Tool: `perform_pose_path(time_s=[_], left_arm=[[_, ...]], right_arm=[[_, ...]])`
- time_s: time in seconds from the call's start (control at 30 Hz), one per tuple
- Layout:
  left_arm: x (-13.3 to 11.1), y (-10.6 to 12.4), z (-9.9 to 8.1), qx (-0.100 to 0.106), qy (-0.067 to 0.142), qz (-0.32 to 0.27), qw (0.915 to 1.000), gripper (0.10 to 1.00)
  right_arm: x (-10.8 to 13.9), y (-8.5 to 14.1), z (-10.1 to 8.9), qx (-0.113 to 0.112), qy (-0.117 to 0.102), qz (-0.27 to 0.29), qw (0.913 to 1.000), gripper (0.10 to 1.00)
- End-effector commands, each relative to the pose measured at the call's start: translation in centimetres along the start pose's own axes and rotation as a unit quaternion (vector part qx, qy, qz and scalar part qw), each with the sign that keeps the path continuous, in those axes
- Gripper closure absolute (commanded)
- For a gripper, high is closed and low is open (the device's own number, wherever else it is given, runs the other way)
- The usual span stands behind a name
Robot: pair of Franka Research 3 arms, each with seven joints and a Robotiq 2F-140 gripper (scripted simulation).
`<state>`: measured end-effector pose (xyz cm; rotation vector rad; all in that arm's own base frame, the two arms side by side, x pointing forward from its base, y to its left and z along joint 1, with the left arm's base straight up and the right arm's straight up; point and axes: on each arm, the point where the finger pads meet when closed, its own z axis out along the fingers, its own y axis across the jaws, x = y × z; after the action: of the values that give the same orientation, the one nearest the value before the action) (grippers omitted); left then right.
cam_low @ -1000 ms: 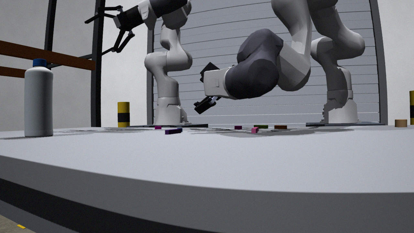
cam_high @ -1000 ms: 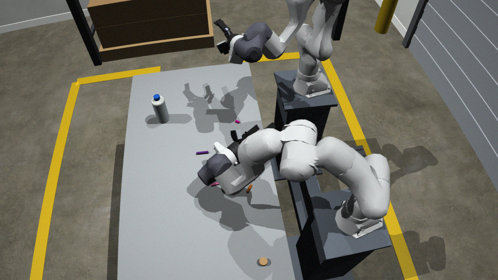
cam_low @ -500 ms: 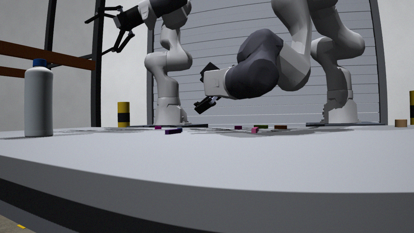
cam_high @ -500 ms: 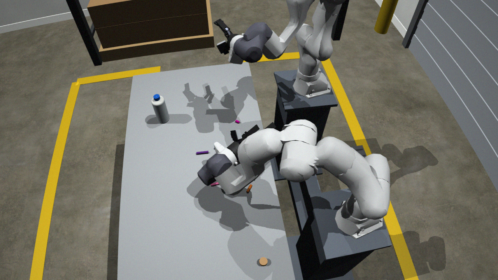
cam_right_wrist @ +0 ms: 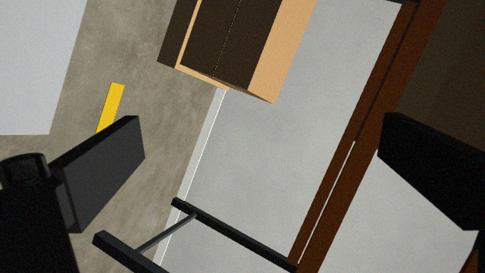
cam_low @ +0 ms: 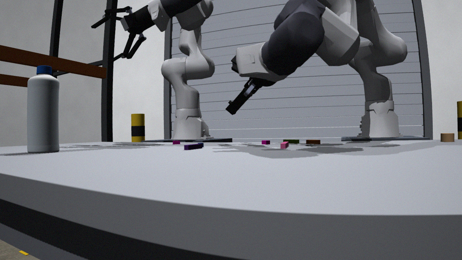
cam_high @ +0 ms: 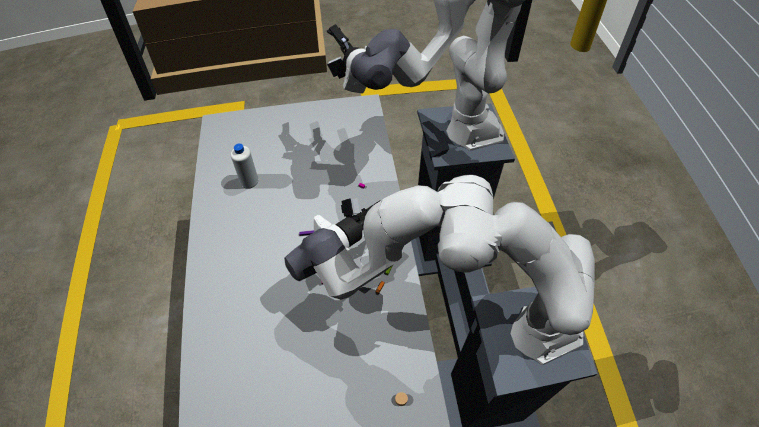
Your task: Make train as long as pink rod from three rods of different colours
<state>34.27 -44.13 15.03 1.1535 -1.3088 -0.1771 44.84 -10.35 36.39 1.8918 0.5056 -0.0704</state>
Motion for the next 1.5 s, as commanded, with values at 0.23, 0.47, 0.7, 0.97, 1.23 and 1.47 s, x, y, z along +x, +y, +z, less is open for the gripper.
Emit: perform_pose_path(time_s=[0.23,0.47,0.7,0.97,1.23,1.47], left_arm=[[-0.9,1.8,-6.5,0.077,-0.073,-0.066,0.9921,0.098],[-1.3,2.9,-9.8,0.119,-0.099,-0.087,0.9841,0.098],[-1.7,4.1,-12.9,0.159,-0.121,-0.108,0.9737,0.098],[-2.2,5.7,-16.7,0.209,-0.143,-0.134,0.9581,0.098],[-2.5,7.0,-19.6,0.246,-0.157,-0.153,0.9440,0.098],[-3.0,9.0,-23.3,0.296,-0.171,-0.178,0.9227,0.098]], right_arm=[[-3.8,0.4,5.6,0.077,-0.087,0.091,0.9890,0.098],[-5.6,0.5,7.9,0.109,-0.124,0.132,0.9773,0.098],[-7.5,0.6,10.1,0.140,-0.162,0.175,0.9610,0.098],[-9.8,0.6,12.5,0.173,-0.205,0.226,0.9365,0.098],[-11.7,0.6,14.2,0.197,-0.237,0.266,0.9133,0.098],[-14.3,0.5,16.4,0.226,-0.279,0.321,0.8763,0.098]])
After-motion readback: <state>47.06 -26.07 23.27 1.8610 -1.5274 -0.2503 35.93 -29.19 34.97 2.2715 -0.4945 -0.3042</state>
